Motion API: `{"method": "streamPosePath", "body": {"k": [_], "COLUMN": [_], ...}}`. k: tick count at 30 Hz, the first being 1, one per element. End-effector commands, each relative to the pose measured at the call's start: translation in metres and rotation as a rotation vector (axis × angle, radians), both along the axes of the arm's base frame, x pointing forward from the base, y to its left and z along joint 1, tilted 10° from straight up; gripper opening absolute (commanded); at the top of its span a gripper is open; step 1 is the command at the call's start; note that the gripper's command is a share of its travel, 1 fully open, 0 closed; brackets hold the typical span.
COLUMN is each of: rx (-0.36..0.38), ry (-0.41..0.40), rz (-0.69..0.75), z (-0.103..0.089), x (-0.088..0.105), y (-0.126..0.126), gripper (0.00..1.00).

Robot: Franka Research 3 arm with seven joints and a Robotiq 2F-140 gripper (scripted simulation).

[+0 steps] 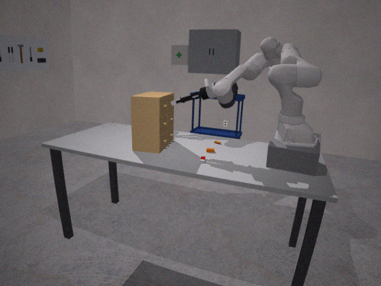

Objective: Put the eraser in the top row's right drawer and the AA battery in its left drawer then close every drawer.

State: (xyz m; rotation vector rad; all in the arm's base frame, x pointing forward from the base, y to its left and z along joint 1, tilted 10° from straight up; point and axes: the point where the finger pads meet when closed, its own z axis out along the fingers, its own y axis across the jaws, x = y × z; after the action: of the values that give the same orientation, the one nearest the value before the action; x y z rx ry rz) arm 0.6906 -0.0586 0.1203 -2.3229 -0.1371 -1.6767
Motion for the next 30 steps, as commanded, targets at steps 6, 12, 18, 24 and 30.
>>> {"method": "streamPosePath", "body": {"k": [6,12,18,24,30], "rx": [0.007,0.007,0.007,0.007,0.007], "ry": [0.004,0.004,0.004,0.004,0.004], "rz": [0.0,0.0,0.0,0.0,0.0], "z": [-0.0004,-0.0004,-0.0004,-0.0004,-0.0004], "x": [0.0011,0.0011,0.0011,0.0011,0.0011], "y": [0.0011,0.0011,0.0011,0.0011,0.0011], "gripper": [0.2,0.2,0.08,0.08,0.08]}}
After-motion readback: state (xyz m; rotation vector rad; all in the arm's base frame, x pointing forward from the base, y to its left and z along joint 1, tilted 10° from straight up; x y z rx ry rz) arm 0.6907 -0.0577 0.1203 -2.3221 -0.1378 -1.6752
